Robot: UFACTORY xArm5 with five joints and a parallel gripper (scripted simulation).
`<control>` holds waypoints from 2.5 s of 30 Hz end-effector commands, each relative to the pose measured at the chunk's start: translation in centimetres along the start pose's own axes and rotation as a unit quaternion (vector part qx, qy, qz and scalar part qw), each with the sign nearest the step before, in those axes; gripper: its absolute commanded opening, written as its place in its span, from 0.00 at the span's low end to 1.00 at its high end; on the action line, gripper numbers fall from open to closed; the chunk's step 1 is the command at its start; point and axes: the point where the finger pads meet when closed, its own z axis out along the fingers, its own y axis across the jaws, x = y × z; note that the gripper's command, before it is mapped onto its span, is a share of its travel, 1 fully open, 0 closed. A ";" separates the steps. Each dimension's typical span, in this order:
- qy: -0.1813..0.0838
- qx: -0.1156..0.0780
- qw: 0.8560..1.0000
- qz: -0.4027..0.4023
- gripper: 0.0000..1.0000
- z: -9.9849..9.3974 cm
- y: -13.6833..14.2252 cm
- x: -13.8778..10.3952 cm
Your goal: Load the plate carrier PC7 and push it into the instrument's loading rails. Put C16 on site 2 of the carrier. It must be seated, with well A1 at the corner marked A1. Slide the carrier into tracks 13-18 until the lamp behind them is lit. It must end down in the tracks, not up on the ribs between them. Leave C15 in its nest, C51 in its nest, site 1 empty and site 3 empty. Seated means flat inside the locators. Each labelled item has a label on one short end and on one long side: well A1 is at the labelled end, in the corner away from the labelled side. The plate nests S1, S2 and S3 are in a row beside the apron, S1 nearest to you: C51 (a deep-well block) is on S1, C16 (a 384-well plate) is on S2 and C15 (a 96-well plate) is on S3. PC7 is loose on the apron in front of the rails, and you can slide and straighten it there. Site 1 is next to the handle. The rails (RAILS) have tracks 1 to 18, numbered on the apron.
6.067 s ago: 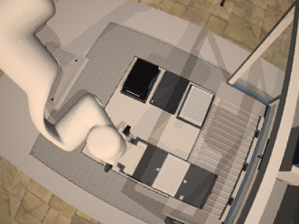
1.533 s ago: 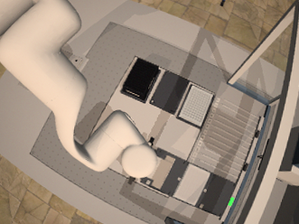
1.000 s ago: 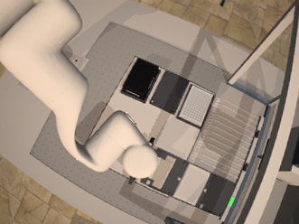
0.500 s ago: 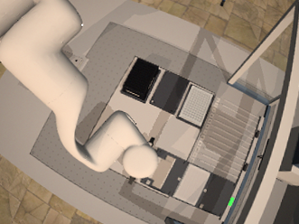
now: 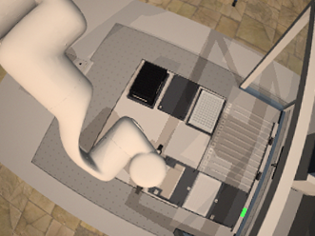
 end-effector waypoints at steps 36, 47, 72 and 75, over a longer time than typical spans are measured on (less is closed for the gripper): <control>0.012 -0.003 1.000 0.000 0.81 -0.6 0.2 0.3; 0.012 -0.003 1.000 0.000 0.81 -0.5 0.2 -0.3; 0.012 -0.003 1.000 0.000 0.81 -1.5 0.2 -0.7; 0.012 -0.003 1.000 0.000 0.81 -2.0 0.2 -0.7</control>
